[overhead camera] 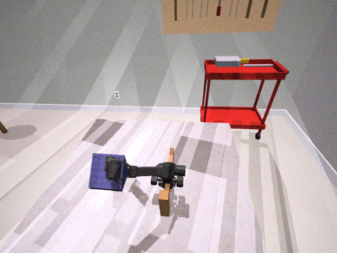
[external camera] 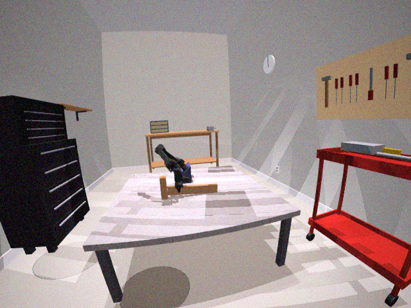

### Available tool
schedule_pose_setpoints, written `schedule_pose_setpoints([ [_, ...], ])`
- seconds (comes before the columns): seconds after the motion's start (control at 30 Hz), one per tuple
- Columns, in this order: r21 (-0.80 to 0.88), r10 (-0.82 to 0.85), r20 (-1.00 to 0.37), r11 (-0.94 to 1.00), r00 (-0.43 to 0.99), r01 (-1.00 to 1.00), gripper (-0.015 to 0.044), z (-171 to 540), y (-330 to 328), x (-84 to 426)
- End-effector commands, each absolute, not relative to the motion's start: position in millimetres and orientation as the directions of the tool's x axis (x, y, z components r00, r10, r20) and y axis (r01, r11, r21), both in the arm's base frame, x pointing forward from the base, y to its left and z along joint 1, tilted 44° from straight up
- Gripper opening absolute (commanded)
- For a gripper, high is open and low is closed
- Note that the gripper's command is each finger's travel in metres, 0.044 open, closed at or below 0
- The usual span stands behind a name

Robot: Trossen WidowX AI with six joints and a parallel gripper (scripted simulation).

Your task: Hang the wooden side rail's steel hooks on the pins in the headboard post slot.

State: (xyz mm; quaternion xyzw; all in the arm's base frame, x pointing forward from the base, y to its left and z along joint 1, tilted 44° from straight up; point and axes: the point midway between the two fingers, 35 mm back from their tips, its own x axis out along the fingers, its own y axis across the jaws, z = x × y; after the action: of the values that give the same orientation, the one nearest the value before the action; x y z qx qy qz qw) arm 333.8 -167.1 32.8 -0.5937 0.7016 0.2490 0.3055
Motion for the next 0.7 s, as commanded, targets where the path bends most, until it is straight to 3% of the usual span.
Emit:
schedule_pose_setpoints([
  [0.0,-0.026,-0.684,-0.723,0.168,-0.097,-0.985,0.0000,35.7,-167.1,335.4],
  [0.67,-0.026,-0.684,-0.723,0.168,-0.097,-0.985,0.0000,33.3,-169.4,335.1],
])
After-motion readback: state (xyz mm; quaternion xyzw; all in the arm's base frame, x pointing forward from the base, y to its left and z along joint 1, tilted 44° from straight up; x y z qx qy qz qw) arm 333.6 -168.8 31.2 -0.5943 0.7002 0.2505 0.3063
